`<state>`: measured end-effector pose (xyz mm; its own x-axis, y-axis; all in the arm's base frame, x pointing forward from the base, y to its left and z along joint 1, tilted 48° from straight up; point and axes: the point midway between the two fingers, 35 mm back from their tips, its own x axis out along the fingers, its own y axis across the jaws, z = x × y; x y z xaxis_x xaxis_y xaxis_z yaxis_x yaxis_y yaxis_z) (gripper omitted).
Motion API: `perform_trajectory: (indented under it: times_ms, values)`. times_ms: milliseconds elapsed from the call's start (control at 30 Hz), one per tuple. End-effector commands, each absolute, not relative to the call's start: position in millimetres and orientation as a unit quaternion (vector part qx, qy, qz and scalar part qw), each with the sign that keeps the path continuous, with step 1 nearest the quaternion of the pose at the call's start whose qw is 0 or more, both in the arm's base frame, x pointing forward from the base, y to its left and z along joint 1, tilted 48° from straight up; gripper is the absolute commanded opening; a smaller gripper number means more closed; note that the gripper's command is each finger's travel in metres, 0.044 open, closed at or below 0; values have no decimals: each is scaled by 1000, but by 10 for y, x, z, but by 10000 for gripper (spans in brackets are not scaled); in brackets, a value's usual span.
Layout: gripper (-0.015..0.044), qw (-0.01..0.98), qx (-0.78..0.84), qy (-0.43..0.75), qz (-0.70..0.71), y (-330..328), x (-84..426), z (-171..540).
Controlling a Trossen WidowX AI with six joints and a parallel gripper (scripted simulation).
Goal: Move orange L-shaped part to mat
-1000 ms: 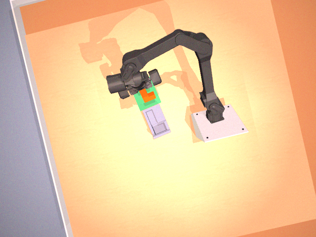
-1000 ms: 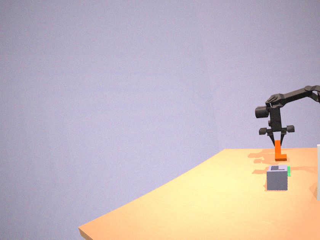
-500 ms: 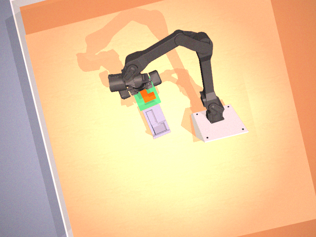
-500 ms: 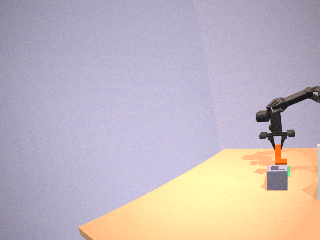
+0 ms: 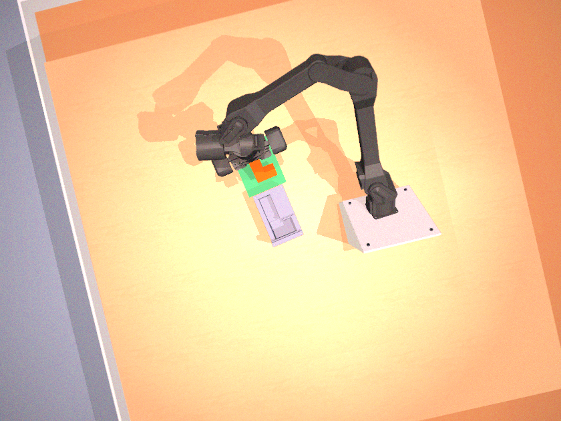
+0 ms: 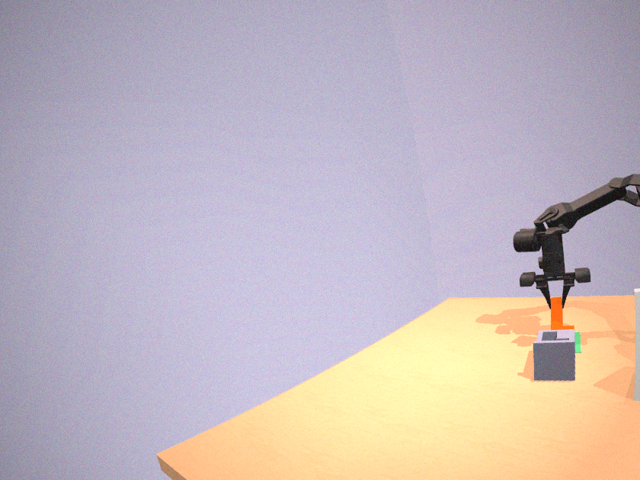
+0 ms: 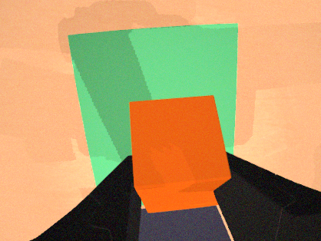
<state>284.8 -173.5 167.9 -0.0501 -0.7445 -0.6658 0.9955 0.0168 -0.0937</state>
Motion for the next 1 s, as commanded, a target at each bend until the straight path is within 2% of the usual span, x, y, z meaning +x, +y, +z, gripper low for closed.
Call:
perform_trajectory:
  times_ms: [0, 567, 967]
  values:
    - [0, 653, 219, 289, -665, -1783, 2836, 1630]
    - [0, 652, 218, 285, -667, -1856, 2825, 1575]
    - [315, 652, 220, 287, -666, -1751, 2853, 1660]
